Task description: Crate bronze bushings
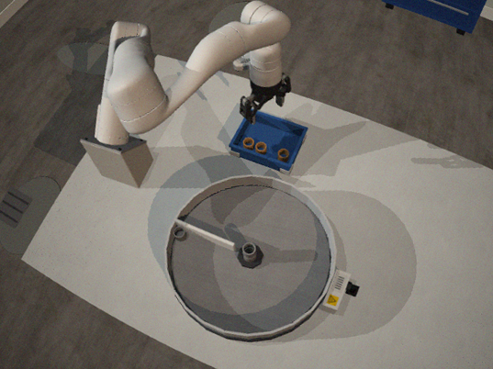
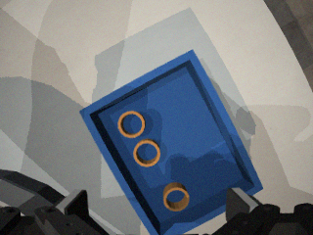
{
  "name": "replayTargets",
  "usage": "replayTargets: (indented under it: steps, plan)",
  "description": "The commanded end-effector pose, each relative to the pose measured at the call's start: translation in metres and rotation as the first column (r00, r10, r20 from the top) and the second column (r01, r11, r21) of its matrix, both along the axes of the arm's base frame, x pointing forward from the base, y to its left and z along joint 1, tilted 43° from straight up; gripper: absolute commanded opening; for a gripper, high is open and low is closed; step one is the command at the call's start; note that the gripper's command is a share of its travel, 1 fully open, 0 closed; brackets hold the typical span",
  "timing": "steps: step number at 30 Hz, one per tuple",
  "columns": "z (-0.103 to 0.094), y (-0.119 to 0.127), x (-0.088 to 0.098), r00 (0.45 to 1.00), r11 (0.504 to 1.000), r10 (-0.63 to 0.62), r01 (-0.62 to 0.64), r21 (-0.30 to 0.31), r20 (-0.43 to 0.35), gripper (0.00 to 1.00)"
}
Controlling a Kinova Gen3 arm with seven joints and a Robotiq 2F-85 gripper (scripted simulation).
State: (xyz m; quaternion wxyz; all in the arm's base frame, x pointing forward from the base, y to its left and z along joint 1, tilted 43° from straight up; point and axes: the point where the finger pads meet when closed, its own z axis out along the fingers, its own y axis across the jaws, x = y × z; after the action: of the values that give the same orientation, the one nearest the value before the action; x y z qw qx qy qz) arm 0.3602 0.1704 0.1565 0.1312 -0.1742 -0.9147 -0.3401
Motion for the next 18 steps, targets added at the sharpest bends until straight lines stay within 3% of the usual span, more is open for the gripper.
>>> replayTargets:
  steps: [1,8,13,18]
  plan:
    - [0.0001,0.0004,0.0,1.0,1.0,0.001,-0.001,0.001,0.0,1.0]
    - [0.0001,0.0004,0.0,1.0,1.0,0.001,-0.001,0.001,0.0,1.0]
    - [0.0044,-0.0013,0.0005,0.971,0.984,0.174,-0.179,0.016,0.163,1.0]
    - [0.0044,-0.0013,0.0005,0.971,0.984,0.174,-0.179,0.016,0.163,1.0]
